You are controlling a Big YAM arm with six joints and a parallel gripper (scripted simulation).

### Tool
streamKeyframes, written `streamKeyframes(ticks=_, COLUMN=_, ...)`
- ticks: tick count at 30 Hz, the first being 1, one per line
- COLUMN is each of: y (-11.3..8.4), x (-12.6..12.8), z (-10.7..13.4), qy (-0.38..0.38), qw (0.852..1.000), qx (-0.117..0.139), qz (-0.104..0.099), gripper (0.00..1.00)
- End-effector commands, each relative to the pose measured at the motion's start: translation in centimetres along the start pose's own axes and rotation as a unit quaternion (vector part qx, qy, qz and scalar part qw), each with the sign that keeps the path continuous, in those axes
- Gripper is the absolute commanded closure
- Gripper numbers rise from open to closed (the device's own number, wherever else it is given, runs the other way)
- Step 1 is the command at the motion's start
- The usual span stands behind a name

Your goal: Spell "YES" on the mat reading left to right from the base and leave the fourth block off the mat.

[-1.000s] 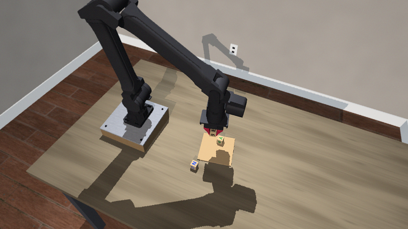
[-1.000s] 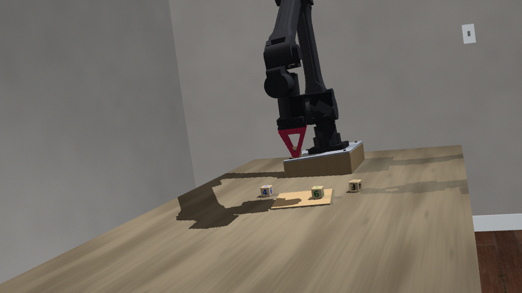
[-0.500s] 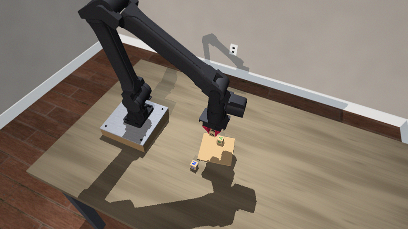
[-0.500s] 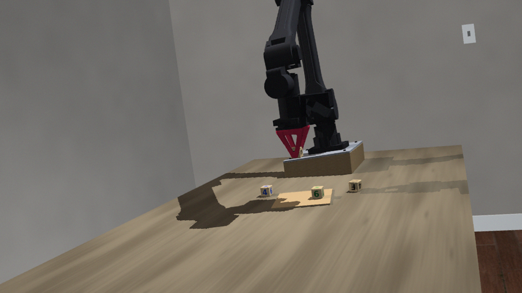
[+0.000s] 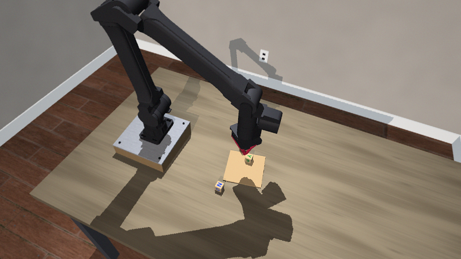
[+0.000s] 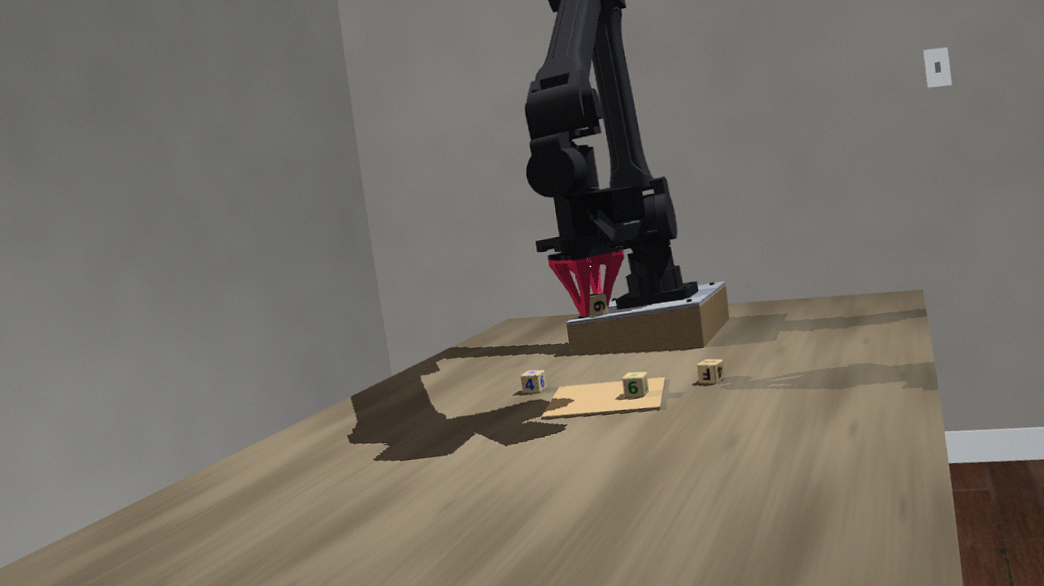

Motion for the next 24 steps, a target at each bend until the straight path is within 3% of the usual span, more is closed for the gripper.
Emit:
streamKeyframes(ticks=1, y=-1.7, x=-1.9, z=-1.7, qy=0.139, qw=0.99, qx=-0.007, qz=0.014, gripper=0.79)
streamKeyframes(ticks=7, y=-1.5, x=-1.7, z=-1.7, qy=0.279, qw=0.96, qx=-0.011, qz=0.007, gripper=0.79)
streamKeyframes(ticks=10, y=-1.8, x=-2.7, z=-2.4, qy=0.346, qw=0.938, qx=-0.014, qz=0.003, gripper=0.79)
streamKeyframes(ticks=13, y=-1.5, x=-1.9, z=-1.9, qy=0.412, qw=0.911, qx=-0.013, qz=-0.002, gripper=0.79)
streamKeyframes(ticks=15, y=-1.5, x=-1.9, z=-1.9, qy=0.412, qw=0.911, qx=-0.013, qz=-0.002, gripper=0.79)
streamKeyframes(ticks=16, y=-1.8, x=-2.4, z=-2.3, qy=0.465, qw=0.885, qx=-0.014, qz=-0.004, gripper=0.79)
streamKeyframes(ticks=24, y=-1.4, x=-2.2, z=-2.3, qy=0.621, qw=0.783, qx=-0.012, qz=-0.013, gripper=0.79)
Point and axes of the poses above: the point where the finger pads meet when closed, its own y axis out along the fingers, its own x axis across the jaws, z = x × y, the point moved 4 cm from there along -y, back along the fingers, and after that the axes turned 9 degrees about -y, right-handed, at the moved point
